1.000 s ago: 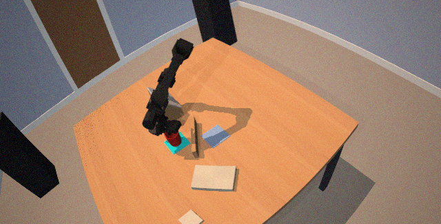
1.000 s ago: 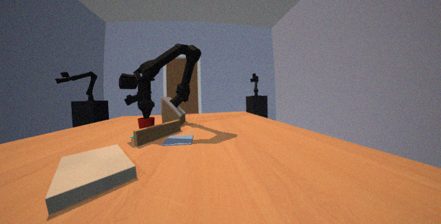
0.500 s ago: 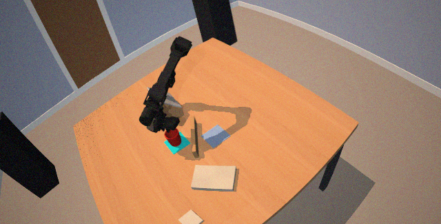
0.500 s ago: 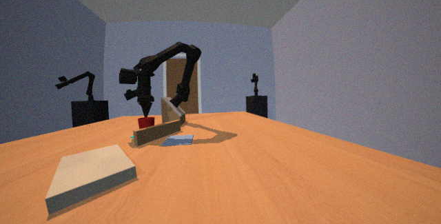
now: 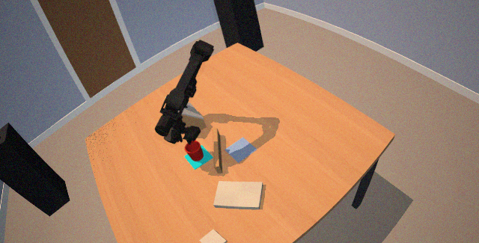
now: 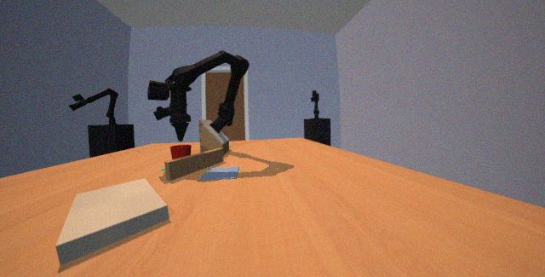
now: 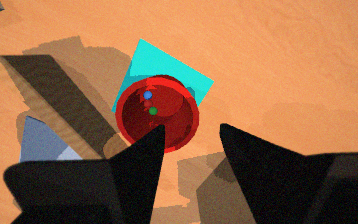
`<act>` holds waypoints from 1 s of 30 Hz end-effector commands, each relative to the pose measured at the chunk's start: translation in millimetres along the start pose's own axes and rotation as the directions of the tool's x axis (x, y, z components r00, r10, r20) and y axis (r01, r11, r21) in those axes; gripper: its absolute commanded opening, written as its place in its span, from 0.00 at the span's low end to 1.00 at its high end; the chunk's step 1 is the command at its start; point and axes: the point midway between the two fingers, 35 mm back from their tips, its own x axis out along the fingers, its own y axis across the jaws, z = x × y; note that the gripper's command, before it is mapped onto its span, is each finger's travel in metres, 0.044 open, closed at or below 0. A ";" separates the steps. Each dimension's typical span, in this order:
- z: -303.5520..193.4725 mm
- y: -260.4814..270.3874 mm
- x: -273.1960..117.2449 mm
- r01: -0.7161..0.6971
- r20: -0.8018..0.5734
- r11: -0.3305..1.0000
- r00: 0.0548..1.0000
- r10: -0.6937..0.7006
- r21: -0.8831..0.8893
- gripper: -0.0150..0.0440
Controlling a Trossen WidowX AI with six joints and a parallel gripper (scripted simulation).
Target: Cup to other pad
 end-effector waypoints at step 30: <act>1.7 -0.1 -59.9 0.000 0.005 1.000 1.000 0.000 0.002 1.00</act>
